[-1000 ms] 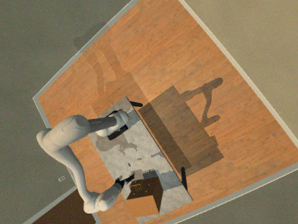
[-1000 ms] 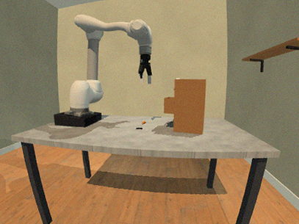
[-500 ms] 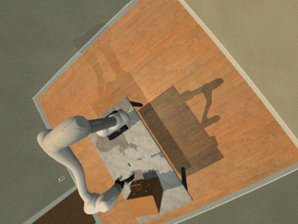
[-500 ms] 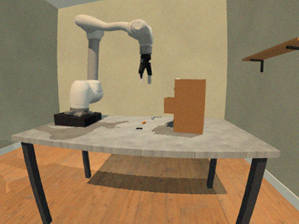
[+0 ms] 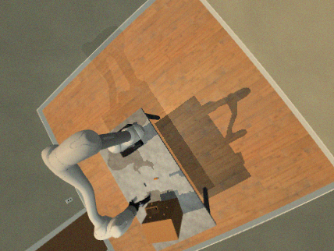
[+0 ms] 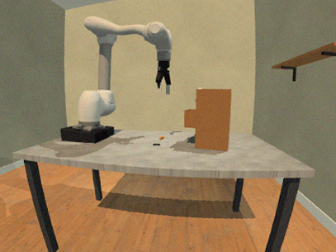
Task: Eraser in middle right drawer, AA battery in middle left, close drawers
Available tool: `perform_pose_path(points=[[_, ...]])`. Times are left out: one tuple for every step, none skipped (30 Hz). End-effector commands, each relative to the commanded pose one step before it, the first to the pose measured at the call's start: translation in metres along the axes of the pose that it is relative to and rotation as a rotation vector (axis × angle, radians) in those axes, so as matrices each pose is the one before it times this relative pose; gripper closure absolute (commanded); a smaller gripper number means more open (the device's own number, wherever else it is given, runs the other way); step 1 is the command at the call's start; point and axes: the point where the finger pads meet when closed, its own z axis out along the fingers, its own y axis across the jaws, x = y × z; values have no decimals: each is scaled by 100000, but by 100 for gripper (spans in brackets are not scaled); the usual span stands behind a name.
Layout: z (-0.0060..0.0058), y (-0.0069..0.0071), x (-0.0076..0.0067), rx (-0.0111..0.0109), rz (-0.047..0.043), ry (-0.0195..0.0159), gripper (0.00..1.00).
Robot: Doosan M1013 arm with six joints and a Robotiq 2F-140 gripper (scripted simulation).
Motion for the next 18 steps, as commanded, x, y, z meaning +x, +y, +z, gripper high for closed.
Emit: perform_pose_path(points=[[-19,141,-24,237,343,-445,0],[128,200,-583,0,0,0,0],[279,407,-1203,0,-1,0,0],[425,557,-1690,0,0,0,0],[517,599,-1877,0,0,1,0],[510,525,-1703,-1,1,1,0],[0,0,0,0,0,0,0],[389,366,-1219,-1,1,1,0],[197,175,-593,0,1,0,0],[35,31,-105,0,0,0,0],[0,0,0,0,0,0,0],[0,0,0,0,0,0,0],[0,0,0,0,0,2,0],[1,0,1,0,0,11,0],[3,0,3,0,0,30,0],[5,0,5,-1,0,58,0],[8,0,8,-1,0,94,0],[12,0,11,-1,1,138,0]])
